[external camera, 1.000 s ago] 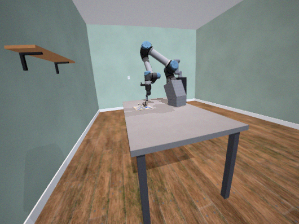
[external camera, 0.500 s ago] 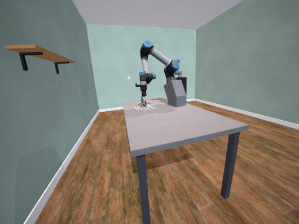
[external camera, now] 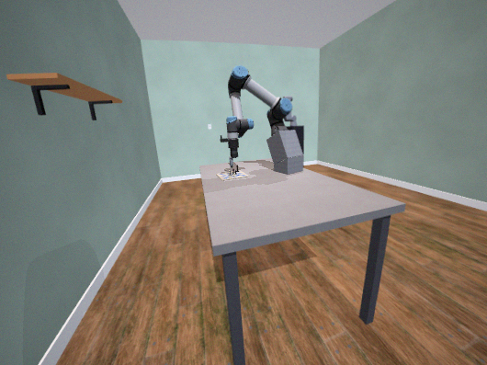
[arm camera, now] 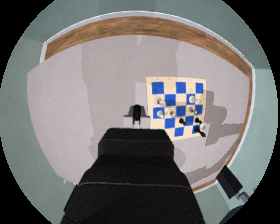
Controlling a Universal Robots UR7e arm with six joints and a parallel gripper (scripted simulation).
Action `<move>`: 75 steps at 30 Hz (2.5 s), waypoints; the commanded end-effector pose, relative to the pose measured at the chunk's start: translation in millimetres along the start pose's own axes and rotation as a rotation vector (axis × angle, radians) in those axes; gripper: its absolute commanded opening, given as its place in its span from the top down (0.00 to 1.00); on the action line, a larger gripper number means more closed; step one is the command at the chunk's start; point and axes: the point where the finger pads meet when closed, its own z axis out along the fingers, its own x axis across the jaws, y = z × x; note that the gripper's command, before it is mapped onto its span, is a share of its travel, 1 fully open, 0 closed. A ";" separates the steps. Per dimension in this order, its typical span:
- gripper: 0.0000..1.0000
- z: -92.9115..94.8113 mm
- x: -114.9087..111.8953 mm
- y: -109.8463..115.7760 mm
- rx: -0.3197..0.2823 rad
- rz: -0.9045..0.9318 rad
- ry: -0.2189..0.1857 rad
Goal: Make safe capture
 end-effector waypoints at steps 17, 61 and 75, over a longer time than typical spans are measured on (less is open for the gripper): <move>1.00 69.0 -0.1 -0.4 0.001 0.000 0.000; 1.00 93.7 -0.1 -0.5 0.001 0.000 0.000; 1.00 94.3 -0.1 -0.5 0.001 0.000 0.000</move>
